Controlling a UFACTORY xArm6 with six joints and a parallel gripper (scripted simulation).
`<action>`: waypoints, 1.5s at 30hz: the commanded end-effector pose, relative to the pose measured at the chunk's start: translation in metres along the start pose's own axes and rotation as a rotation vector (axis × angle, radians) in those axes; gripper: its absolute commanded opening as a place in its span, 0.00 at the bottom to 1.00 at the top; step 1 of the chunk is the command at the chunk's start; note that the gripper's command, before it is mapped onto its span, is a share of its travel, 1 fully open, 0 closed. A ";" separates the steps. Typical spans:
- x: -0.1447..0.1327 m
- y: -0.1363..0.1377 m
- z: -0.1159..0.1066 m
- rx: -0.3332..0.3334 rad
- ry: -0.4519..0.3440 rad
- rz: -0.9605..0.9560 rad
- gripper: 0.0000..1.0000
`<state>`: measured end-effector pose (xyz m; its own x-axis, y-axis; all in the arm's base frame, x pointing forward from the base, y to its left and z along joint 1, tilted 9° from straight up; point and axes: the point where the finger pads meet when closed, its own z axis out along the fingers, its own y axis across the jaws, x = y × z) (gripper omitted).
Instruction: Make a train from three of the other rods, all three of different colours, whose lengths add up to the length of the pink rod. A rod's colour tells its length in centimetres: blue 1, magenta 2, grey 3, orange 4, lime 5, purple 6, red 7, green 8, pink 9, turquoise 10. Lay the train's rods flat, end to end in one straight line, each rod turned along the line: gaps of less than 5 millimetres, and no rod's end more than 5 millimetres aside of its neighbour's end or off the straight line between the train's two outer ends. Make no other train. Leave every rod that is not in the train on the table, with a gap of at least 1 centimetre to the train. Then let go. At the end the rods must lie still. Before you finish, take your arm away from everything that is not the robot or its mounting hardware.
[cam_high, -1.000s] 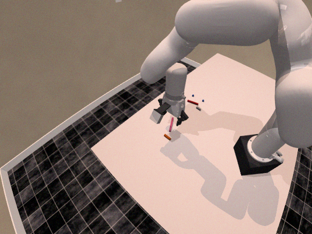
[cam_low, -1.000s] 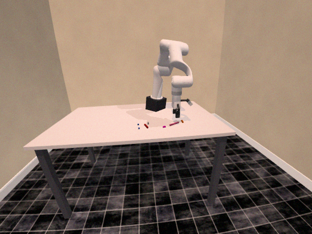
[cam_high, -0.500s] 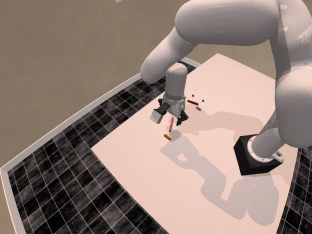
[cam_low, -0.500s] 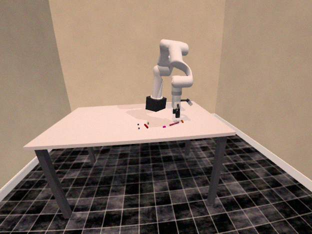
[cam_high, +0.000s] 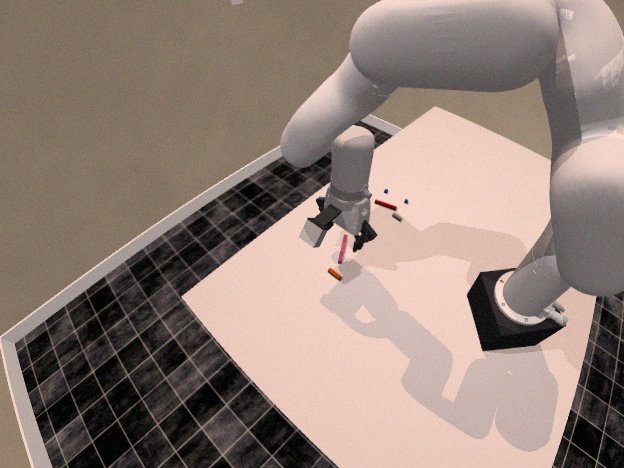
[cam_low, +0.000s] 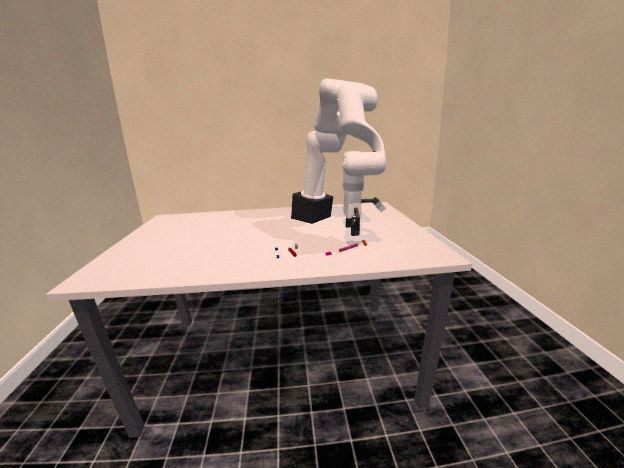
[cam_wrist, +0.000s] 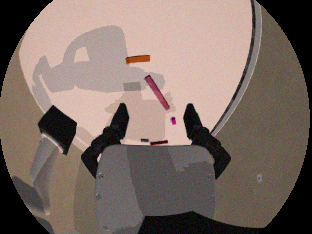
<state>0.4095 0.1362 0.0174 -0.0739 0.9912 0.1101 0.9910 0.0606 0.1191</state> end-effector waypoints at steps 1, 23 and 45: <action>0.000 0.001 -0.001 -0.003 0.001 0.000 1.00; 0.000 0.001 -0.001 -0.003 0.001 0.000 1.00; -0.010 0.007 -0.002 -0.003 0.001 0.312 1.00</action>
<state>0.4134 0.1307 0.0176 0.1030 0.9852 0.1373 0.9884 -0.1168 0.0966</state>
